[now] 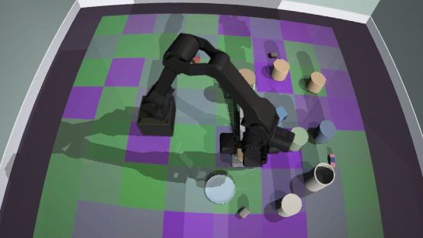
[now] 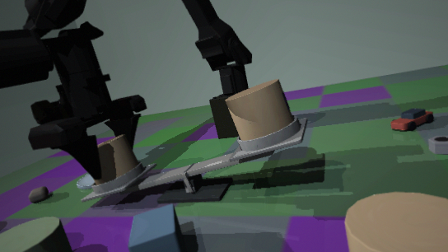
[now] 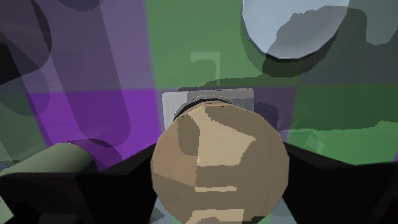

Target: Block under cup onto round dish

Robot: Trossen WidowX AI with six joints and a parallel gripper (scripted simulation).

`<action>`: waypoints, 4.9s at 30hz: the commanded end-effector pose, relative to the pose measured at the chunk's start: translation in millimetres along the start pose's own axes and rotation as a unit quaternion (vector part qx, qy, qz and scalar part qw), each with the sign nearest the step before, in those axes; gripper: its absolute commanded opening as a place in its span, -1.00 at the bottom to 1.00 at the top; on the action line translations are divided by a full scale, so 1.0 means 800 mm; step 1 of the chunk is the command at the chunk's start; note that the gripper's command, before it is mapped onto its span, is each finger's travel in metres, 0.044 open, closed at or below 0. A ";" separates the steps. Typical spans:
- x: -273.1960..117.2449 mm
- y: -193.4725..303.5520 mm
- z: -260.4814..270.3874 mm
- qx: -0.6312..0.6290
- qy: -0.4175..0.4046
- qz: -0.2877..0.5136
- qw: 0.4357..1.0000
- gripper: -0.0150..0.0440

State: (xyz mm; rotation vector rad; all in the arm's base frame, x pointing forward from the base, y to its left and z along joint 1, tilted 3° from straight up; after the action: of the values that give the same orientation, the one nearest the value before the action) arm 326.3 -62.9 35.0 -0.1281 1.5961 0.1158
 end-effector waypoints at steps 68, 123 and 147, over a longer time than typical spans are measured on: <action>-0.116 -0.003 0.007 0.001 -0.006 0.000 1.000 -0.49; -0.151 0.001 -0.001 -0.001 0.005 0.006 1.000 -0.49; -0.151 0.001 -0.001 -0.001 0.005 0.006 1.000 -0.49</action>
State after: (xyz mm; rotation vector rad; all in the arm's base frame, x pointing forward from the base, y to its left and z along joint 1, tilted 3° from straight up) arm 328.9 -61.3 156.3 -0.1202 1.6066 0.1260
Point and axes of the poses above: the point midway between the two fingers, 35 mm back from their tips, its own x axis out along the fingers, its own z axis across the jaws, y = z × x, the point moved 5 cm from there along -x, back along the fingers, and after that the axes turned 4 degrees about x, right-handed, at the moved point
